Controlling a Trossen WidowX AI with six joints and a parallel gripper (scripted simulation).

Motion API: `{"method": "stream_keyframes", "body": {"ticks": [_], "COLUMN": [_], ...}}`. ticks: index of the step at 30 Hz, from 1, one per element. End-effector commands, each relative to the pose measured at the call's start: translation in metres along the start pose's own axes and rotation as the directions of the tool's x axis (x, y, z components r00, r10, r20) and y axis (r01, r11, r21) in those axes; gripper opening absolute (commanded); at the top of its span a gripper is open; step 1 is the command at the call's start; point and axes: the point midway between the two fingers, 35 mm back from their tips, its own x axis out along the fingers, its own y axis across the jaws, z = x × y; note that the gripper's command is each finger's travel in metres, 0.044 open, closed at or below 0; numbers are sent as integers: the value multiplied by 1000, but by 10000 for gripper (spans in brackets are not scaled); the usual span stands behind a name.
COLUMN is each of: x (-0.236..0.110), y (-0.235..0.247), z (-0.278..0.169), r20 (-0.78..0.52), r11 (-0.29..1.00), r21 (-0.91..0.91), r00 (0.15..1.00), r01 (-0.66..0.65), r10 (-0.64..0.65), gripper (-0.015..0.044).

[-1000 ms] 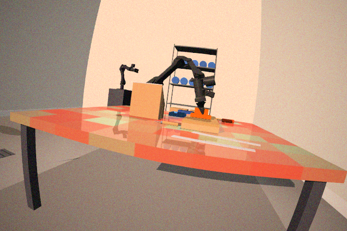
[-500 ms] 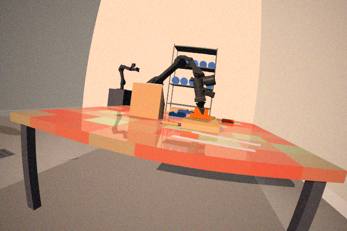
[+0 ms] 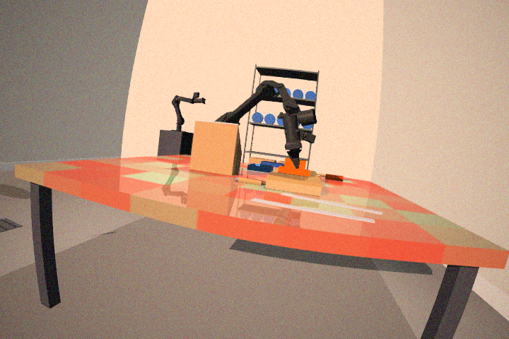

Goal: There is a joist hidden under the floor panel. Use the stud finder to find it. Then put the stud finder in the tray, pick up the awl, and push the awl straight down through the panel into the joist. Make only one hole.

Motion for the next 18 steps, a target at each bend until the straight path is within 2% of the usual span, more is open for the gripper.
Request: {"method": "stream_keyframes", "body": {"ticks": [1,18], "x": [1,0], "y": [-7,-33], "z": [0,0], "r20": [-1,-1], "r11": [1000,1000], "r21": [-1,-2], "r00": [1000,1000], "r01": [0,2], "r10": [0,-2], "gripper": [0,0]}}
